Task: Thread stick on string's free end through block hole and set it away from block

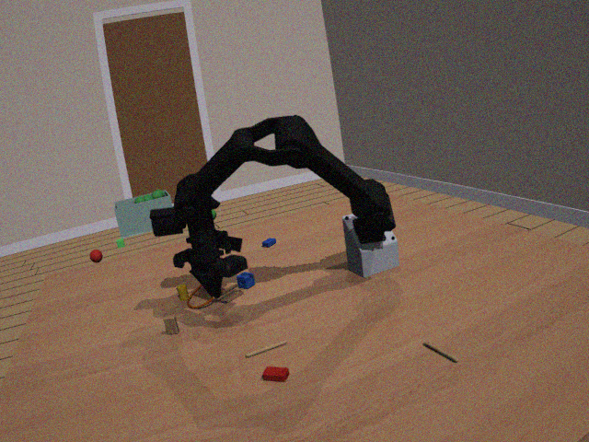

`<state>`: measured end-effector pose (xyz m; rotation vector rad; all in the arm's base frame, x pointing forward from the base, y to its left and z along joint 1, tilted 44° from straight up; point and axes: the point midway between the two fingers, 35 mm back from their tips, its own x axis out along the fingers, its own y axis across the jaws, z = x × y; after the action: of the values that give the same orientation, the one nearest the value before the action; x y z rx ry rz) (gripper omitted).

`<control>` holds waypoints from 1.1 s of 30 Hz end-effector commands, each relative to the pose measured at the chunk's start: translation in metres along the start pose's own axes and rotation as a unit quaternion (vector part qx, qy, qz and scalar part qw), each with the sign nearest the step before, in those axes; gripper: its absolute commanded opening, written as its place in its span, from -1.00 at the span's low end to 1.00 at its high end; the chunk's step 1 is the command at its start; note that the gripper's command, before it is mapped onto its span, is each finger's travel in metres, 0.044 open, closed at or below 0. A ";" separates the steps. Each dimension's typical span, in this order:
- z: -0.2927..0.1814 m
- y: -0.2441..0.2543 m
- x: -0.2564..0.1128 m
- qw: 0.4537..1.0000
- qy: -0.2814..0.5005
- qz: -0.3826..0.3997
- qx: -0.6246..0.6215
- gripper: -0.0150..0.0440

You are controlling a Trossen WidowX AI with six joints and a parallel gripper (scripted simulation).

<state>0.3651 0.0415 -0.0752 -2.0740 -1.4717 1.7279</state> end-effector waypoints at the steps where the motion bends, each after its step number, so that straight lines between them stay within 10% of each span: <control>1: 0.008 -0.001 0.000 1.000 -0.001 0.000 0.000 -0.49; 33: 0.044 -0.002 0.001 1.000 -0.001 0.000 0.001 -0.49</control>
<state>0.3348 0.0240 -0.0880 -2.0758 -1.4694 1.7251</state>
